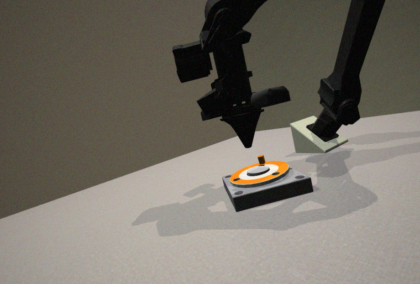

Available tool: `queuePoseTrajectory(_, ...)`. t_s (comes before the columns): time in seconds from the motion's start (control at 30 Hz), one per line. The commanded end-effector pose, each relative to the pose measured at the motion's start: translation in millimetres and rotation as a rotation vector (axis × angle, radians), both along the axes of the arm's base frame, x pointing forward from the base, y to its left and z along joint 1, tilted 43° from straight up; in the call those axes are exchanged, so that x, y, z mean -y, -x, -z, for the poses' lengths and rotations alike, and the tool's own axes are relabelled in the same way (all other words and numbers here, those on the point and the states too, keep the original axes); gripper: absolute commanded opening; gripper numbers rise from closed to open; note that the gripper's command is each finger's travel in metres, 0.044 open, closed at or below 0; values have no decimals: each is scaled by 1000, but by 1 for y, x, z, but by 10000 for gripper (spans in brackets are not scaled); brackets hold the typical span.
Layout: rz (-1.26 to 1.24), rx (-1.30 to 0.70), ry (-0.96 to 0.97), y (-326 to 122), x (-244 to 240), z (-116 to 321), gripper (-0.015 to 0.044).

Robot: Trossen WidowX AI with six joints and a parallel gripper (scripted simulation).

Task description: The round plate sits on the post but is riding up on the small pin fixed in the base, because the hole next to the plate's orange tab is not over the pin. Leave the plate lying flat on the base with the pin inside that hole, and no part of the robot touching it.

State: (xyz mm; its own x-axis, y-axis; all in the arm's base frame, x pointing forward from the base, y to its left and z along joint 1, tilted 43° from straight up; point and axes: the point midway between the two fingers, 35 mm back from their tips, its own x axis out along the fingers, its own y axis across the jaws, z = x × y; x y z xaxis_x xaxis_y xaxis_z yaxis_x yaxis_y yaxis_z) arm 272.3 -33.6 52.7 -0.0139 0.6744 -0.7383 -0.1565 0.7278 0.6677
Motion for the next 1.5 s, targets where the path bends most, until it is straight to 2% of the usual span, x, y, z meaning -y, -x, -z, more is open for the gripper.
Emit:
queuePoseTrajectory(0.0, 3, 0, -5, 1, -12, 11, 0)
queuePoseTrajectory(0.27, 3, 0, -6, 3, -21, 18, 0)
queuePoseTrajectory(1.47, 3, -2, -8, 24, -45, -5, 0)
